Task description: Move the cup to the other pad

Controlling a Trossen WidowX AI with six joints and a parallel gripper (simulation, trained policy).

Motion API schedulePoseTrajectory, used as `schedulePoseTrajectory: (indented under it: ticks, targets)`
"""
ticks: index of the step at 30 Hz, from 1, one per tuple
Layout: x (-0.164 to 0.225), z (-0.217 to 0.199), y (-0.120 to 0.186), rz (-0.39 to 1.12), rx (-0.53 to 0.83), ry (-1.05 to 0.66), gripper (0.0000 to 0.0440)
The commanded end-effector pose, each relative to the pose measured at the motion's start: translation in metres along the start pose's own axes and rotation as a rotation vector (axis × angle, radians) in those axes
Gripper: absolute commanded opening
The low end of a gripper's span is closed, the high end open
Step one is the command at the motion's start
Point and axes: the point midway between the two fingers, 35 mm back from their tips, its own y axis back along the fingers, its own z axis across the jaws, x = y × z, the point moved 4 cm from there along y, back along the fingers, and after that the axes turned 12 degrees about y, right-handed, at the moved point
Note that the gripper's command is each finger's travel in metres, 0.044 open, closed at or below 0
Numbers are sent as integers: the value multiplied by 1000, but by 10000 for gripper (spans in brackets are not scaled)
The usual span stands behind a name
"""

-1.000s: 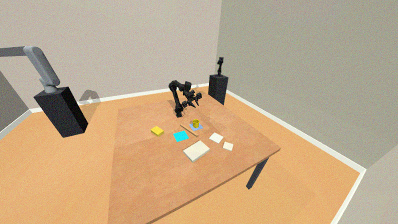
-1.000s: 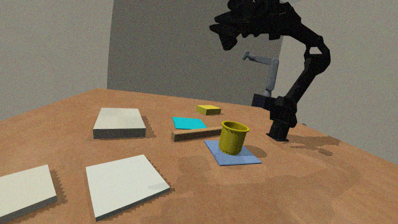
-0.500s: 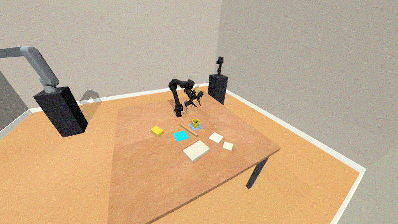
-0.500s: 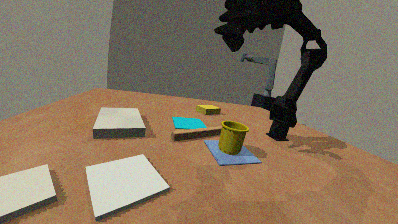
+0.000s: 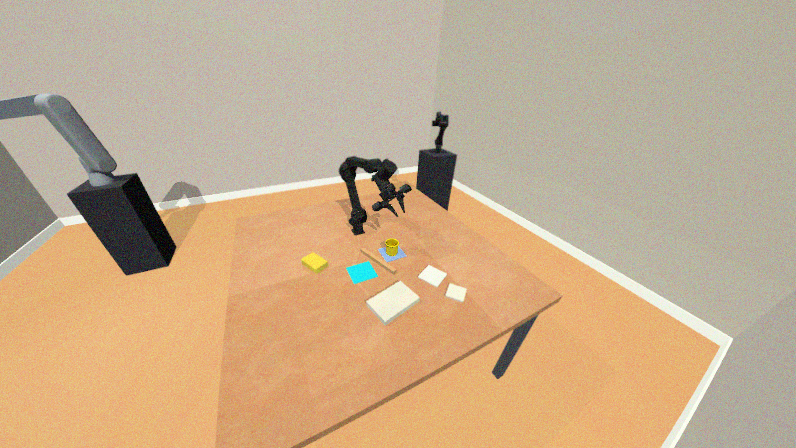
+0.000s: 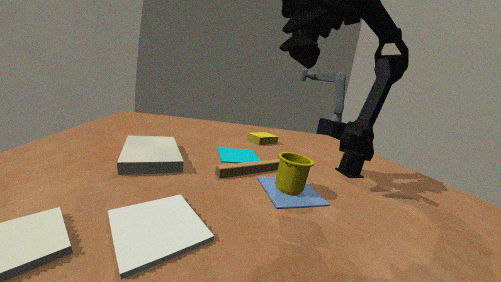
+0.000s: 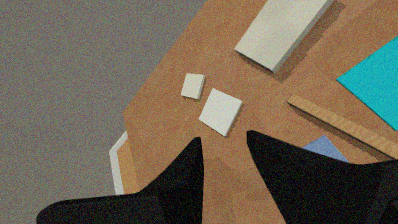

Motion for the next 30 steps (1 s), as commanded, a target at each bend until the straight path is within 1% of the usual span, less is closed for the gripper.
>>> schedulePoseTrajectory:
  ticks: [1, 10, 19, 30]
  targets:
    - [3, 3, -1, 40, 14, -43, 154]
    - [13, 6, -5, 148, 89, -150, 154]
    - [25, 2, -12, 245, 191, -226, 144]
    - [43, -13, -26, 355, 343, -271, 157]
